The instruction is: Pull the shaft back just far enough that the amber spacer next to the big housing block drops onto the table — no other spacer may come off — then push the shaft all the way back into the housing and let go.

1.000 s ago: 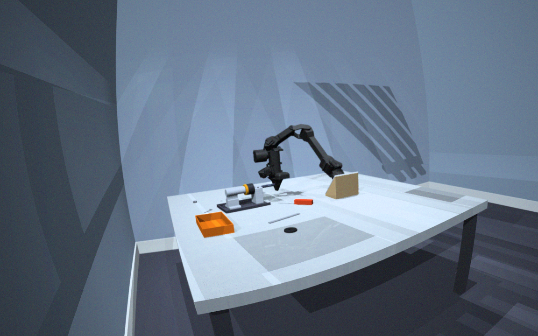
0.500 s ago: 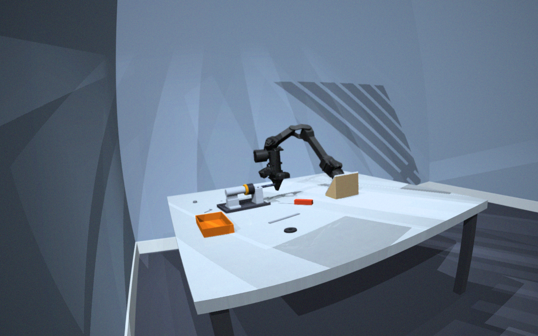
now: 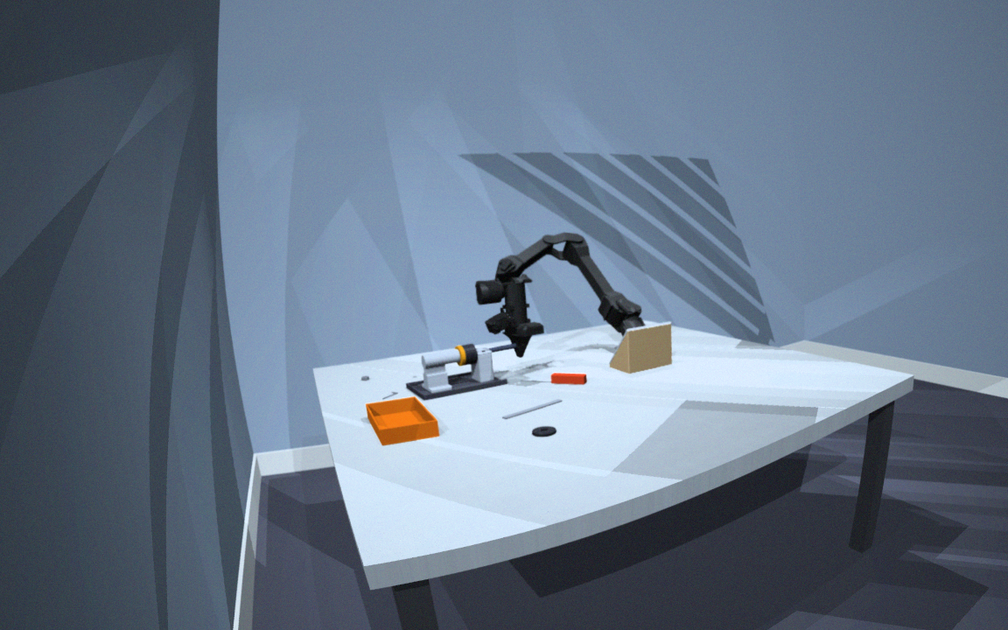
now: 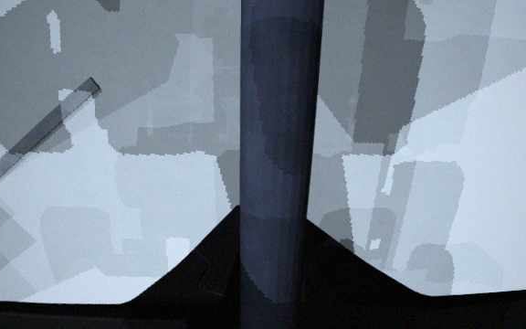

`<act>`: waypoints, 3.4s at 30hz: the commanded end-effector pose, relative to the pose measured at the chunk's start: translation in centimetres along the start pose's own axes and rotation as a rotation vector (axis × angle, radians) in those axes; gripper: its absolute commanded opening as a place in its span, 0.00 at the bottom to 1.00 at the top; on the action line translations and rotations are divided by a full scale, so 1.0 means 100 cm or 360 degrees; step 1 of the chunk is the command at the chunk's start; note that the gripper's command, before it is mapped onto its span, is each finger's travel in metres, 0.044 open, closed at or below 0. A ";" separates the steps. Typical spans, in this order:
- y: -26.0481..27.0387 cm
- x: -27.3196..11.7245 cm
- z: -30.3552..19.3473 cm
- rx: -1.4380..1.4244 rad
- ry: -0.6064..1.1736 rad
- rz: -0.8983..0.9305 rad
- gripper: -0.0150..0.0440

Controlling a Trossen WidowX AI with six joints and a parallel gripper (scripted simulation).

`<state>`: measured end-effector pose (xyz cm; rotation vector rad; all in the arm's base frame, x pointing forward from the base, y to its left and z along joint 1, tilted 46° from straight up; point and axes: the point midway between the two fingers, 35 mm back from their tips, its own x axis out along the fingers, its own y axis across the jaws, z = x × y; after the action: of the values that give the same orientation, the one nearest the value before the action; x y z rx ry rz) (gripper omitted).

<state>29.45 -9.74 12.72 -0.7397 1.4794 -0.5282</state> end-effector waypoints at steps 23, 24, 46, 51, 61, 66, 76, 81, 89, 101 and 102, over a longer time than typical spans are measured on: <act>0.000 0.000 -0.004 -0.0004 0.0004 -0.0003 0.25; 0.000 0.000 -0.004 -0.0004 0.0004 -0.0003 0.25; 0.000 0.000 -0.007 -0.0004 0.0004 -0.0003 0.25; 0.000 0.000 -0.008 -0.0004 0.0004 -0.0003 0.25; 0.000 0.000 -0.008 -0.0001 0.0001 0.0000 0.25; 0.000 0.000 -0.008 -0.0001 0.0001 0.0000 0.25; 0.000 0.000 -0.005 -0.0004 0.0004 -0.0003 0.25; 0.000 0.000 -0.003 -0.0004 0.0004 -0.0003 0.25; 0.000 0.000 0.000 -0.0004 0.0004 -0.0003 0.25; 0.000 0.000 0.005 -0.0004 0.0004 -0.0003 0.25; 0.000 0.000 0.005 -0.0004 0.0004 -0.0003 0.25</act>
<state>29.76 -9.71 12.68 -0.7408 1.4823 -0.5276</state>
